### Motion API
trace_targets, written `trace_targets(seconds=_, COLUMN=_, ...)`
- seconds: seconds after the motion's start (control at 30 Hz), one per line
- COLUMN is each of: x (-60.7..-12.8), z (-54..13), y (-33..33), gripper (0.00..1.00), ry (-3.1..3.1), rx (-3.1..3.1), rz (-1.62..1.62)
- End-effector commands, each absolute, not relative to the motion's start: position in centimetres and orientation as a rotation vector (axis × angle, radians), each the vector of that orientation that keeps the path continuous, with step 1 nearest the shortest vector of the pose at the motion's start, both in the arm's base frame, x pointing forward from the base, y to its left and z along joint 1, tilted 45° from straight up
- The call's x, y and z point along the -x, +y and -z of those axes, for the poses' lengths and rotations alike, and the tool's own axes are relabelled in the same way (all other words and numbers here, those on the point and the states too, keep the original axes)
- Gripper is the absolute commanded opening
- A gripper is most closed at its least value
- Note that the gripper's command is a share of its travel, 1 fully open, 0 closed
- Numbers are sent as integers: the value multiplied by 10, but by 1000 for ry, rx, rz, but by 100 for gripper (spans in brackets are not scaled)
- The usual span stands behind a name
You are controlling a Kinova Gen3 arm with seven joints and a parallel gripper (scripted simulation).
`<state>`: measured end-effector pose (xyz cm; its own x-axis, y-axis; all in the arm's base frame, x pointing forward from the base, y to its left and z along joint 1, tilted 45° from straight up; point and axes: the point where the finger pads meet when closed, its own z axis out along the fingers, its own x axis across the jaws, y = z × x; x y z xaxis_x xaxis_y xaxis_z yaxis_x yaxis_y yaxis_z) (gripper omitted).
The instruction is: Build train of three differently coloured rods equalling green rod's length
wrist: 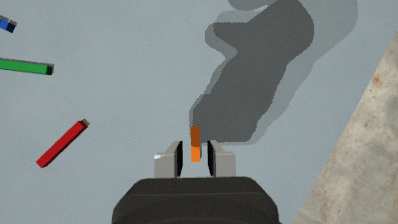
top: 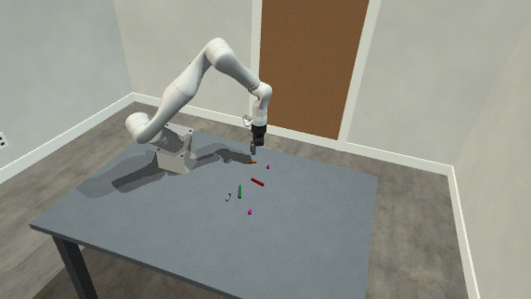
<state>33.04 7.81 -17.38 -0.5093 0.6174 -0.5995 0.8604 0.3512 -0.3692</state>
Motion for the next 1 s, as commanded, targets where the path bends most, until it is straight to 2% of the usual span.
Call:
trace_targets(seconds=0.0, x=-330, z=175, y=77, gripper=54, ry=2263, rx=-1301, rz=946)
trace_targets(seconds=0.97, x=-330, z=201, y=51, gripper=54, ry=2263, rx=-1301, rz=946)
